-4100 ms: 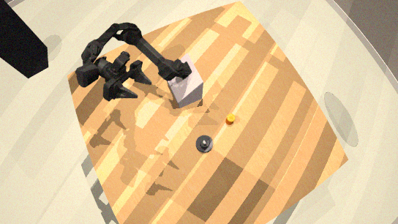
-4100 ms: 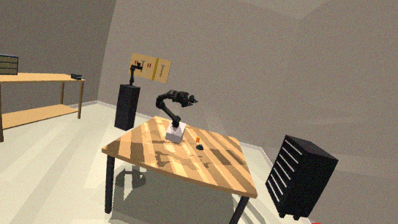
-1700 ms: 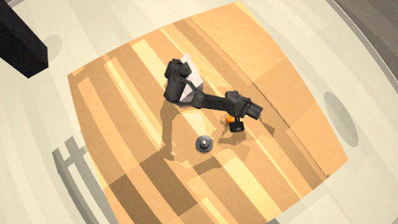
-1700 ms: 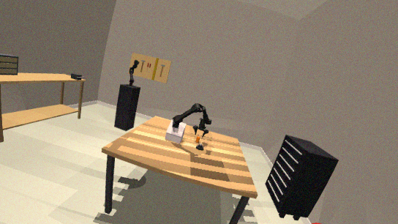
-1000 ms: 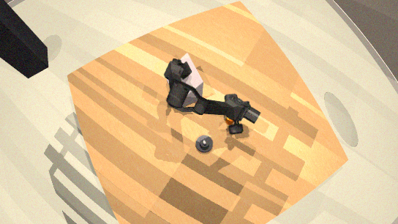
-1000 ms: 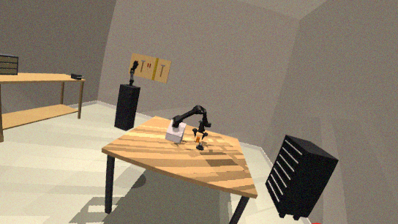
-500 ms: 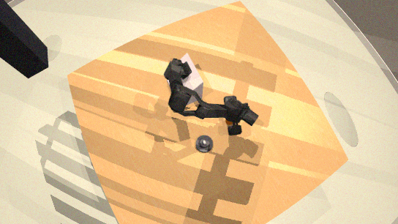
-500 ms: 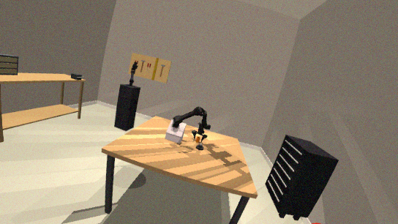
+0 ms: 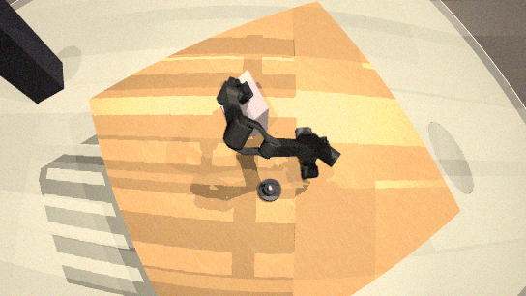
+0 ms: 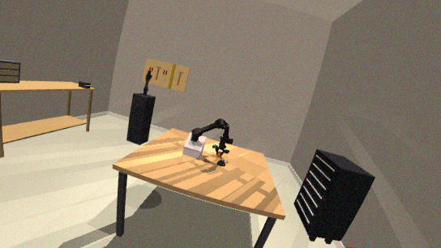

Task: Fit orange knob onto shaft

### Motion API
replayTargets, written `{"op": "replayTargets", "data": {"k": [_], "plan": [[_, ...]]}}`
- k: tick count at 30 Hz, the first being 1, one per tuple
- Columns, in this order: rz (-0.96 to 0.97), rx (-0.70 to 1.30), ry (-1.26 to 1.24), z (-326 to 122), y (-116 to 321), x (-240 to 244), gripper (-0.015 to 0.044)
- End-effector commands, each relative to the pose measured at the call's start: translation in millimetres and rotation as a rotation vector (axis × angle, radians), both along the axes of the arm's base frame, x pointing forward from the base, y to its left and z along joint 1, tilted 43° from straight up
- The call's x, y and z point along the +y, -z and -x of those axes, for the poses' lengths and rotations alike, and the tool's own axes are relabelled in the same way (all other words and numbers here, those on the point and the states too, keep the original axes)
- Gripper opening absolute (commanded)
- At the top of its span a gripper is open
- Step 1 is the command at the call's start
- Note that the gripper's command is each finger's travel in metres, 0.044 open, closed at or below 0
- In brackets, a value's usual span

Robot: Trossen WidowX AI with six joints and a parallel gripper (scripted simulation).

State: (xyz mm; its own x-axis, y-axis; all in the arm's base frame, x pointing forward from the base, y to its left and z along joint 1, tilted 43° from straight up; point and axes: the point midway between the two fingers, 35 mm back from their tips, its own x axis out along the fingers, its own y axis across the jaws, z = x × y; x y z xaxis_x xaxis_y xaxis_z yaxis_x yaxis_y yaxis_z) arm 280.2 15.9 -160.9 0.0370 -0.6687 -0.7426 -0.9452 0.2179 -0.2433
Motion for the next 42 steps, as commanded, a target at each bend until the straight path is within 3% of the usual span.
{"op": "replayTargets", "data": {"k": [1, 4, 9, 25, 42], "plan": [[0.003, 0.001, -0.004, -0.3, 0.1, -0.8, 0.0151], [0.003, 0.001, -0.004, -0.3, 0.1, -0.8, 0.0131], [-0.002, 0.000, -0.005, -3.4, -11.7, 13.1, 0.0000], [-0.005, 0.002, -0.004, 4.5, -102.4, 94.4, 0.0000], [0.066, -0.161, -0.154, 12.9, -113.5, 108.1, 0.0000]]}}
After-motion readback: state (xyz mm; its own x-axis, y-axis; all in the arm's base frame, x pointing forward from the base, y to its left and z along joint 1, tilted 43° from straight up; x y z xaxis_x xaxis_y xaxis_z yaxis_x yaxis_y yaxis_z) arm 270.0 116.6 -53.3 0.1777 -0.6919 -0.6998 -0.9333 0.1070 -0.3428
